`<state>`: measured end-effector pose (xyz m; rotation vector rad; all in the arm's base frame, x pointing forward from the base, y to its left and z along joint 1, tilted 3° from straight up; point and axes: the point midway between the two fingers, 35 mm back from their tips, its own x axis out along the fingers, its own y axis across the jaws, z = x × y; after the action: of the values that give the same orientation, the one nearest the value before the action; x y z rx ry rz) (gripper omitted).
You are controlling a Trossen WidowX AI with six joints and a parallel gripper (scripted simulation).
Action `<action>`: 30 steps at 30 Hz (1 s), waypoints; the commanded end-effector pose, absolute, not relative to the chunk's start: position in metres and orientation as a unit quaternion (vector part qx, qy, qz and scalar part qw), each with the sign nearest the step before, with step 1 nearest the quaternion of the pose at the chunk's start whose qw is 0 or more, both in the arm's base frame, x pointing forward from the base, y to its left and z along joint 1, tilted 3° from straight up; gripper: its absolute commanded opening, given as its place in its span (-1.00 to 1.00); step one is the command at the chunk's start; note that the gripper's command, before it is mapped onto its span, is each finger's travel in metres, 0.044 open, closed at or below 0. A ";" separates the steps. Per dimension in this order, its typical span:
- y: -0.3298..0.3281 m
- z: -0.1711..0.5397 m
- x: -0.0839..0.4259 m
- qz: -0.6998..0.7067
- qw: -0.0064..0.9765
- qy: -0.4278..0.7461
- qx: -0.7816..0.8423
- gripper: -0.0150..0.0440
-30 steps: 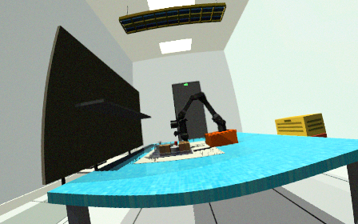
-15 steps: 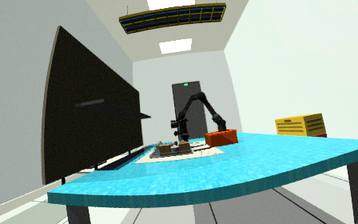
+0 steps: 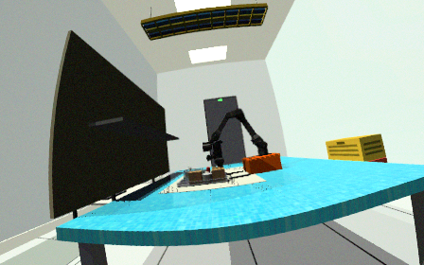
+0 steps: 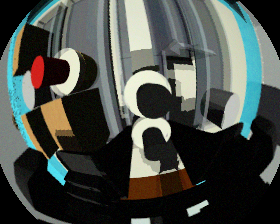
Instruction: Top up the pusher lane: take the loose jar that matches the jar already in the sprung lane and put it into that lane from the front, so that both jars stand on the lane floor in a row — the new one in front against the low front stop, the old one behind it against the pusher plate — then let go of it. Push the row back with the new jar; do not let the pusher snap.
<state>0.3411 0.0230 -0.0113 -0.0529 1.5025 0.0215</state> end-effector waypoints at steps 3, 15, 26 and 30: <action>0.024 -0.011 0.343 0.013 0.734 0.678 -0.023 -0.49; 0.024 -0.011 0.341 0.013 0.734 0.678 -0.023 -0.49; 0.023 -0.012 0.336 0.013 0.734 0.678 -0.023 -0.49; 0.023 -0.012 0.336 0.013 0.734 0.678 -0.023 -0.49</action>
<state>0.3367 0.0227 -0.0117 -0.0512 1.4926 0.0230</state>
